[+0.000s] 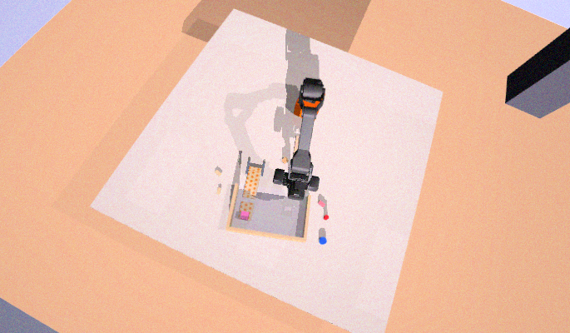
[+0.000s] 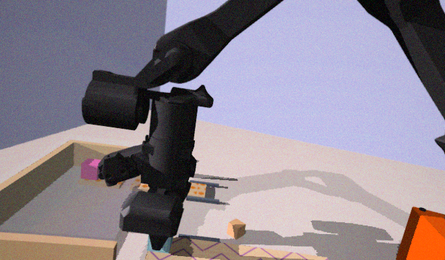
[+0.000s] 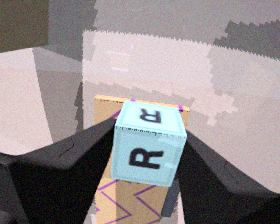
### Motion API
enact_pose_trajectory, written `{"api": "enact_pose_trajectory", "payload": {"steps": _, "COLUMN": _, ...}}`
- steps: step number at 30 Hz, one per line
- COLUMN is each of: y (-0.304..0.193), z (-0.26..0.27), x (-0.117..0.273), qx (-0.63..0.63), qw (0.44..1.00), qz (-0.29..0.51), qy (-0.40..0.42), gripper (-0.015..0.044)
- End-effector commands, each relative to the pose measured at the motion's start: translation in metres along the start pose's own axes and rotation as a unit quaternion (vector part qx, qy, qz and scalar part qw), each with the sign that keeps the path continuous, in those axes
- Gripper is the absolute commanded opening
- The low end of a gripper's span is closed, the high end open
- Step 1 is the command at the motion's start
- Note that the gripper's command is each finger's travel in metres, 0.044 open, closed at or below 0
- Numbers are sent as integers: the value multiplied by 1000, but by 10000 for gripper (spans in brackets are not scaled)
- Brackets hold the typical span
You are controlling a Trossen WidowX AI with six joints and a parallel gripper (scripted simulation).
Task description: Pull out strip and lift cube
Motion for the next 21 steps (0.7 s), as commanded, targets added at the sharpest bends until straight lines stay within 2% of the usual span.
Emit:
{"api": "enact_pose_trajectory", "payload": {"steps": 1, "y": 0, "z": 0, "x": 0, "qx": 0, "qw": 1000, "qz": 0, "qy": 0, "gripper": 125}}
{"api": "enact_pose_trajectory", "payload": {"steps": 5, "y": 0, "z": 0, "x": 0, "qx": 0, "qw": 1000, "qz": 0, "qy": 0, "gripper": 98}}
{"api": "enact_pose_trajectory", "payload": {"steps": 9, "y": -2, "z": 1, "x": 2, "qx": 0, "qw": 1000, "qz": 0, "qy": 0, "gripper": 0}}
{"api": "enact_pose_trajectory", "payload": {"steps": 21, "y": -44, "z": 12, "x": 34, "qx": 2, "qw": 1000, "qz": 3, "qy": 1, "gripper": 0}}
Point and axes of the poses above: the point midway between the two fingers, 35 mm back from their tips, its own x axis back along the fingers, its own z axis across the jaws, y = z × x, the point moved 1 cm from there along x, back along the fingers, and after that the axes turned 15 degrees about x, right-handed, at the moved point
